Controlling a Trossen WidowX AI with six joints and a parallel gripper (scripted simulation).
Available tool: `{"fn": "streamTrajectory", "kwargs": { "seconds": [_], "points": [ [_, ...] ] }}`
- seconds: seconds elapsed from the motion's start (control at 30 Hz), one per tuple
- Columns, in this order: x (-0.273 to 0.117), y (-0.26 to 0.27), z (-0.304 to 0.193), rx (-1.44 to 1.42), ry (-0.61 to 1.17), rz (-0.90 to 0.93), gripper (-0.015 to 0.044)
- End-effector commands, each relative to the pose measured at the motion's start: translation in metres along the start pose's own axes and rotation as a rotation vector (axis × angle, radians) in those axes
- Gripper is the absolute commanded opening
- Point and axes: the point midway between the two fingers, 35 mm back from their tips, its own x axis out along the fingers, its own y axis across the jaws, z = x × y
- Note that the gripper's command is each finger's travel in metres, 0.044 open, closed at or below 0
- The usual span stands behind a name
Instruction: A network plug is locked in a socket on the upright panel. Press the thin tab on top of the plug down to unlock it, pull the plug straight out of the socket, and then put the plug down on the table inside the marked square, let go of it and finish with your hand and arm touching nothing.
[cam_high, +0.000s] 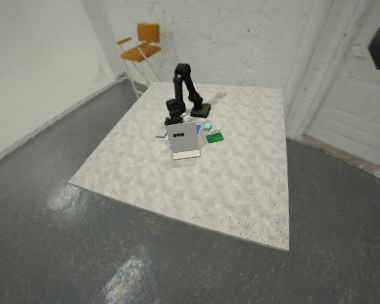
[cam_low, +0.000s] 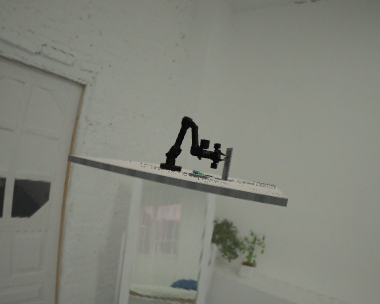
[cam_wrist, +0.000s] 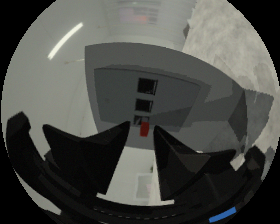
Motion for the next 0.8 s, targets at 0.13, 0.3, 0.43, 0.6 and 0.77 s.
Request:
{"fn": "streamTrajectory", "kwargs": {
  "seconds": [0.13, 0.3, 0.43, 0.6, 0.77],
  "points": [
    [0.0023, -0.0009, 0.0023, -0.003, -0.005, -0.001, 0.0051],
    [0.0023, -0.0009, 0.0023, -0.003, -0.005, -0.001, 0.0017],
    [0.0022, -0.0009, 0.0022, -0.003, -0.005, -0.001, 0.0],
    [-0.0003, -0.001, 0.0012, -0.003, -0.005, -0.001, 0.0],
    [-0.0034, -0.0011, -0.0001, -0.002, -0.004, -0.002, 0.0]
  ]
}}
